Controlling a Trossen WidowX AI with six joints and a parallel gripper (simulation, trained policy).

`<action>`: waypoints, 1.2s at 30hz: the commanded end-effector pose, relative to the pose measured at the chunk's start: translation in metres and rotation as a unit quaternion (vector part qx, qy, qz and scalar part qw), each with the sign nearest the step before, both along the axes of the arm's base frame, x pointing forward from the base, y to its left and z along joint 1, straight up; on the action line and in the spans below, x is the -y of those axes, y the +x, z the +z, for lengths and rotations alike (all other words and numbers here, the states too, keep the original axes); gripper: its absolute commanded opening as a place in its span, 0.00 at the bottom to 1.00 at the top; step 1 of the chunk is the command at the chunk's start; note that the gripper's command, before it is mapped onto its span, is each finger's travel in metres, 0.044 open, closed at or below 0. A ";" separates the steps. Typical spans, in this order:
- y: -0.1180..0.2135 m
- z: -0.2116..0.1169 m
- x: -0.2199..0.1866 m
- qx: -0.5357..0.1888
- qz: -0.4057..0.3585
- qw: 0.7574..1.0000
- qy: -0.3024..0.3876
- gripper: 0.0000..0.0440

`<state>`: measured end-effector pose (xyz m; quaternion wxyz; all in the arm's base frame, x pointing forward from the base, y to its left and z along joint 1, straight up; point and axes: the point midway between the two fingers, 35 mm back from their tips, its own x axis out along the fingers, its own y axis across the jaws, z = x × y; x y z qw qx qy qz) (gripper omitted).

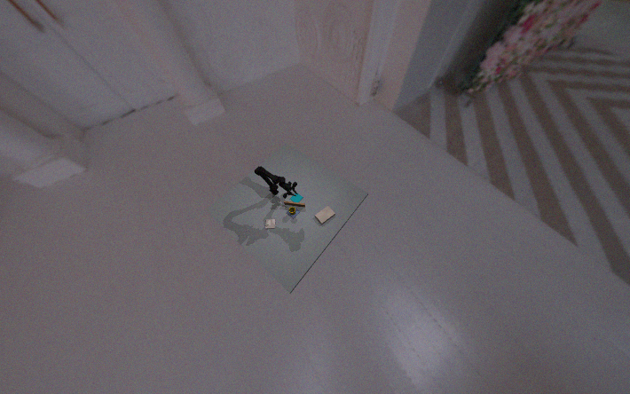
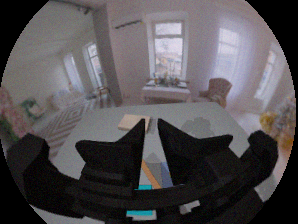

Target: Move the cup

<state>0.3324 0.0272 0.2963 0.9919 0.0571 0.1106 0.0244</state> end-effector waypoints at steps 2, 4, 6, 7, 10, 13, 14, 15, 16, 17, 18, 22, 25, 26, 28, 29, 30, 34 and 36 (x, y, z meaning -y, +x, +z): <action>0.005 -0.004 -0.006 -0.032 0.002 0.999 0.013 0.21; 0.007 -0.006 -0.009 -0.047 0.003 0.999 0.018 0.21; 0.008 -0.008 -0.012 -0.061 0.004 0.998 0.023 0.22; 0.009 -0.009 -0.014 -0.069 0.005 0.997 0.026 0.22; 0.011 -0.012 -0.018 -0.091 0.005 0.995 0.033 0.22; 0.013 -0.015 -0.021 -0.114 0.005 0.993 0.039 0.22; 0.013 -0.017 -0.023 -0.121 0.005 0.992 0.041 0.22; 0.014 -0.018 -0.024 -0.129 0.005 0.991 0.043 0.23; 0.014 -0.019 -0.025 -0.136 0.005 0.990 0.045 0.23; 0.015 -0.020 -0.026 -0.144 0.004 0.989 0.046 0.23; 0.015 -0.021 -0.027 -0.151 0.004 0.987 0.048 0.23; 0.017 -0.026 -0.031 -0.182 0.001 0.982 0.053 0.23; 0.018 -0.029 -0.034 -0.204 -0.002 0.977 0.055 0.24; 0.018 -0.031 -0.035 -0.212 -0.002 0.976 0.056 0.24; 0.019 -0.033 -0.036 -0.227 -0.004 0.972 0.056 0.24; 0.019 -0.035 -0.037 -0.235 -0.006 0.970 0.056 0.25; 0.019 -0.036 -0.037 -0.242 -0.007 0.969 0.056 0.25; 0.020 -0.042 -0.039 -0.272 -0.011 0.961 0.054 0.26; 0.020 -0.045 -0.040 -0.287 -0.013 0.957 0.052 0.26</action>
